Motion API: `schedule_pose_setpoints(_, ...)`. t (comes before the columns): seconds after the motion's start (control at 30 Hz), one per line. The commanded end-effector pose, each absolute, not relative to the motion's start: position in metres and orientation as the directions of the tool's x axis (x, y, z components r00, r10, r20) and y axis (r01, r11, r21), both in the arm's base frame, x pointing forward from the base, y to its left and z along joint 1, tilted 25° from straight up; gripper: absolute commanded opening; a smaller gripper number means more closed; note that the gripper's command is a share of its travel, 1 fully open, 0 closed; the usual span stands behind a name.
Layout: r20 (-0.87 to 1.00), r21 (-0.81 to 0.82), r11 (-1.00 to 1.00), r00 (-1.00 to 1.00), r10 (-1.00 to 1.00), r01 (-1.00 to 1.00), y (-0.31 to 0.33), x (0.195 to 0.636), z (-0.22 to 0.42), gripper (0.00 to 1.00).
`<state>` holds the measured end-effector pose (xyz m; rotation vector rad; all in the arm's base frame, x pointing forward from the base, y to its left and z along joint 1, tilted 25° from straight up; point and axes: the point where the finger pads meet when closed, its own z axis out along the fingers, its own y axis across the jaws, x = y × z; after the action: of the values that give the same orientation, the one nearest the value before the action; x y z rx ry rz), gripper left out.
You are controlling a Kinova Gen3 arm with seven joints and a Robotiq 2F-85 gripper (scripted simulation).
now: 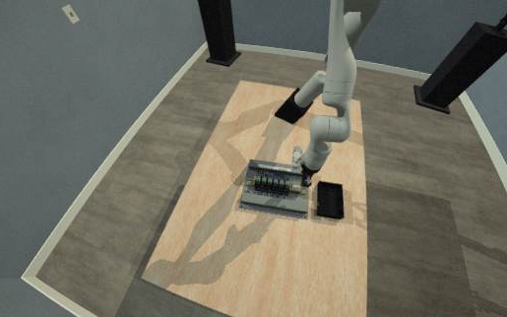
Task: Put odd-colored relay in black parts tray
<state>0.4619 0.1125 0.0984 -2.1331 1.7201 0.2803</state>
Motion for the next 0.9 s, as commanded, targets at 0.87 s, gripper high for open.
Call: schedule_pose_setpoints(0.87,-0.388,-0.177,-0.183,0.239,-0.89,-0.967,0.113,0.4625,0.0992,0.61)
